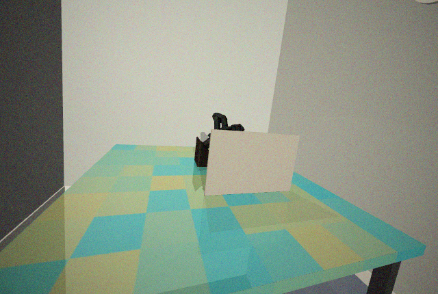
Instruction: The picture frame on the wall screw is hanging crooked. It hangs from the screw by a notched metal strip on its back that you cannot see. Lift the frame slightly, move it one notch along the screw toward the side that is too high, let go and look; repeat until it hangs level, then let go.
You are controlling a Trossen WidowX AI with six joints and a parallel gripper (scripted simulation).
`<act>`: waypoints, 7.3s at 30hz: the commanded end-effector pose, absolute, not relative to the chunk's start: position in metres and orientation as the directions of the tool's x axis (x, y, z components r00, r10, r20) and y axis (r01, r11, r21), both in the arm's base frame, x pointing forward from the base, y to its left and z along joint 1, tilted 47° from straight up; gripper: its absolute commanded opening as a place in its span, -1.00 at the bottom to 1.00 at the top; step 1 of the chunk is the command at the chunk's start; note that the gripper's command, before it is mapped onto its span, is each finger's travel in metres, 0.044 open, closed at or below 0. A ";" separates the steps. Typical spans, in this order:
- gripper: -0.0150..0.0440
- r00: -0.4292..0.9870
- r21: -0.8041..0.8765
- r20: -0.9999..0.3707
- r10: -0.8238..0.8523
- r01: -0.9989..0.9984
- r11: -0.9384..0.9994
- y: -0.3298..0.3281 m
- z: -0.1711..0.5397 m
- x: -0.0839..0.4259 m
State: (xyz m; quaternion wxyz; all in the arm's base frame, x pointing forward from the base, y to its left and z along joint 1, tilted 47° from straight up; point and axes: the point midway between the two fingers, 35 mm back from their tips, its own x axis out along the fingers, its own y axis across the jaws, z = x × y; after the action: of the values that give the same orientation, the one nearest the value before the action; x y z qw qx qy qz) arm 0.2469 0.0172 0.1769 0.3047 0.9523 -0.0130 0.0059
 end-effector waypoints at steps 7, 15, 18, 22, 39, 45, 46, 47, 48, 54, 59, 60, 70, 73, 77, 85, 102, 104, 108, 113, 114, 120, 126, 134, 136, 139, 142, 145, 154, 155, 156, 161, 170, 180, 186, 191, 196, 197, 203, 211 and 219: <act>0.39 0.999 0.584 0.025 -0.029 -0.038 -0.811 0.020 0.173 0.245; 0.39 0.999 0.564 0.027 -0.028 -0.039 -0.825 0.021 0.174 0.244; 0.39 0.999 0.564 0.027 -0.028 -0.039 -0.825 0.021 0.174 0.244; 0.39 0.999 0.564 0.027 -0.028 -0.039 -0.825 0.021 0.179 0.253; 0.39 0.999 0.564 0.030 -0.028 -0.040 -0.825 0.019 0.176 0.324; 0.39 0.999 0.564 0.030 -0.028 -0.040 -0.825 0.019 0.176 0.324; 0.39 0.999 0.564 0.030 -0.028 -0.040 -0.825 0.019 0.176 0.324; 0.39 0.999 0.564 0.030 -0.028 -0.040 -0.825 0.019 0.176 0.324; 0.39 0.999 0.564 0.030 -0.028 -0.040 -0.825 0.019 0.176 0.324; 0.39 0.999 0.564 0.030 -0.028 -0.041 -0.825 0.019 0.176 0.325; 0.39 0.999 0.564 0.030 -0.028 -0.041 -0.825 0.019 0.177 0.331; 0.39 0.999 0.564 0.030 -0.028 -0.041 -0.825 0.019 0.177 0.332; 0.39 0.999 0.564 0.031 -0.028 -0.041 -0.825 0.018 0.178 0.348; 0.39 0.999 0.564 0.032 -0.028 -0.041 -0.825 0.018 0.178 0.353; 0.39 0.999 0.564 0.032 -0.028 -0.041 -0.825 0.018 0.178 0.360; 0.39 0.999 0.564 0.032 -0.028 -0.042 -0.825 0.018 0.177 0.364; 0.39 0.999 0.564 0.032 -0.028 -0.042 -0.825 0.018 0.177 0.364; 0.39 0.999 0.564 0.032 -0.028 -0.042 -0.825 0.018 0.177 0.364; 0.39 0.999 0.564 0.032 -0.028 -0.042 -0.825 0.018 0.177 0.364; 0.39 0.999 0.564 0.032 -0.028 -0.042 -0.825 0.018 0.177 0.364; 0.39 0.999 0.564 0.032 -0.028 -0.042 -0.825 0.018 0.177 0.364; 0.39 0.999 0.564 0.032 -0.028 -0.042 -0.825 0.018 0.177 0.364; 0.39 0.999 0.564 0.032 -0.028 -0.042 -0.825 0.018 0.177 0.364; 0.39 0.999 0.564 0.032 -0.028 -0.042 -0.825 0.019 0.177 0.364; 0.39 0.999 0.564 0.032 -0.028 -0.042 -0.825 0.019 0.177 0.364; 0.12 0.999 0.564 0.032 -0.028 -0.042 -0.825 0.019 0.177 0.364; -0.14 0.999 0.564 0.032 -0.028 -0.042 -0.825 0.019 0.177 0.364; -0.28 0.999 0.564 0.032 -0.028 -0.042 -0.825 0.019 0.177 0.364; -0.49 0.999 0.564 0.032 -0.028 -0.042 -0.825 0.019 0.177 0.364; -0.49 0.999 0.564 0.032 -0.028 -0.042 -0.825 0.019 0.177 0.364; -0.49 0.999 0.564 0.032 -0.028 -0.042 -0.825 0.019 0.177 0.364; -0.49 0.999 0.564 0.032 -0.028 -0.042 -0.825 0.018 0.178 0.364; -0.49 0.999 0.564 0.032 -0.028 -0.042 -0.825 0.015 0.179 0.364; -0.49 0.999 0.564 0.032 -0.028 -0.042 -0.824 0.013 0.181 0.364; -0.49 0.999 0.564 0.032 -0.028 -0.042 -0.824 0.011 0.182 0.364; -0.49 0.999 0.565 0.032 -0.028 -0.042 -0.824 0.010 0.183 0.364; -0.49 0.999 0.565 0.032 -0.028 -0.042 -0.824 0.008 0.183 0.363; -0.49 0.999 0.565 0.032 -0.028 -0.042 -0.824 0.008 0.184 0.363; -0.49 0.999 0.565 0.032 -0.028 -0.042 -0.824 0.009 0.183 0.363; -0.49 0.999 0.565 0.032 -0.028 -0.042 -0.824 0.009 0.183 0.364; -0.49 0.999 0.565 0.032 -0.028 -0.042 -0.824 0.010 0.183 0.364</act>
State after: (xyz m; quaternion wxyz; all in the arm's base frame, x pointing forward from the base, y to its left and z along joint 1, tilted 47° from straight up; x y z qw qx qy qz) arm 0.3634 0.0116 0.1820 0.2979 0.9544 -0.0126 0.0104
